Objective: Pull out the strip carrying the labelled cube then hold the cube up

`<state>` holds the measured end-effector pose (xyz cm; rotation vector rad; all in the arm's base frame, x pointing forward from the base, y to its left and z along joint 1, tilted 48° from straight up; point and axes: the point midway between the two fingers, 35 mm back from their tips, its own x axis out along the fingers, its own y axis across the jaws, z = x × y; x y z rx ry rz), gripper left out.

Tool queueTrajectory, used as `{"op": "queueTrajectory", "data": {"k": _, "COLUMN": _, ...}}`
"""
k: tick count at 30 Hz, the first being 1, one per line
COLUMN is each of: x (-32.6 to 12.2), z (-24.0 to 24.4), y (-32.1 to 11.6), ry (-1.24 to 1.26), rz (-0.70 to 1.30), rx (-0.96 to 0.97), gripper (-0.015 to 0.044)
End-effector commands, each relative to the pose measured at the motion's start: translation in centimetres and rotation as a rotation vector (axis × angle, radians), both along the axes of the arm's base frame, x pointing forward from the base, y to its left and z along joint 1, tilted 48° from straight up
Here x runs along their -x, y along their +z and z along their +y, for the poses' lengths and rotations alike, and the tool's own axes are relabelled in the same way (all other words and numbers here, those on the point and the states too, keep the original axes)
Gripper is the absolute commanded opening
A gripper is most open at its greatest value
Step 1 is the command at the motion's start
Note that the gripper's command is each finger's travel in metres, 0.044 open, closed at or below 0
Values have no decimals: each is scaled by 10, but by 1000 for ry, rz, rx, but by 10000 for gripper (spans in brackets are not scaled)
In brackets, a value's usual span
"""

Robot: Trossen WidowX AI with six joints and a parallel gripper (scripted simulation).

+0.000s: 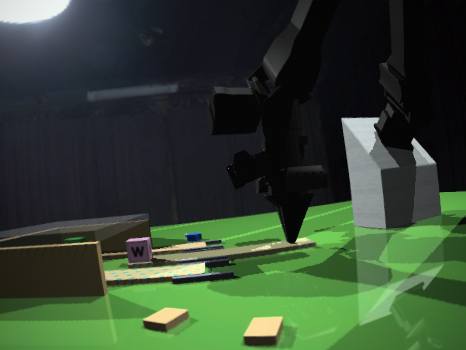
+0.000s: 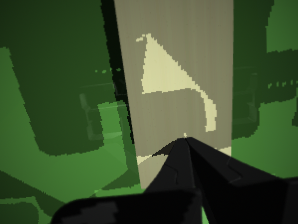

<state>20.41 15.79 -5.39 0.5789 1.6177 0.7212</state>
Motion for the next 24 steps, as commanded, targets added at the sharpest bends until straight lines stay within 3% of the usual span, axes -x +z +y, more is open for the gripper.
{"op": "queueTrajectory", "data": {"k": 1, "x": 17, "z": 0, "y": -2, "ry": 10, "rz": 34, "rx": 1, "gripper": 0}}
{"op": "queueTrajectory", "data": {"k": 24, "x": 45, "z": -4, "y": 2, "ry": 10, "rz": 36, "rx": 2, "gripper": 0}}
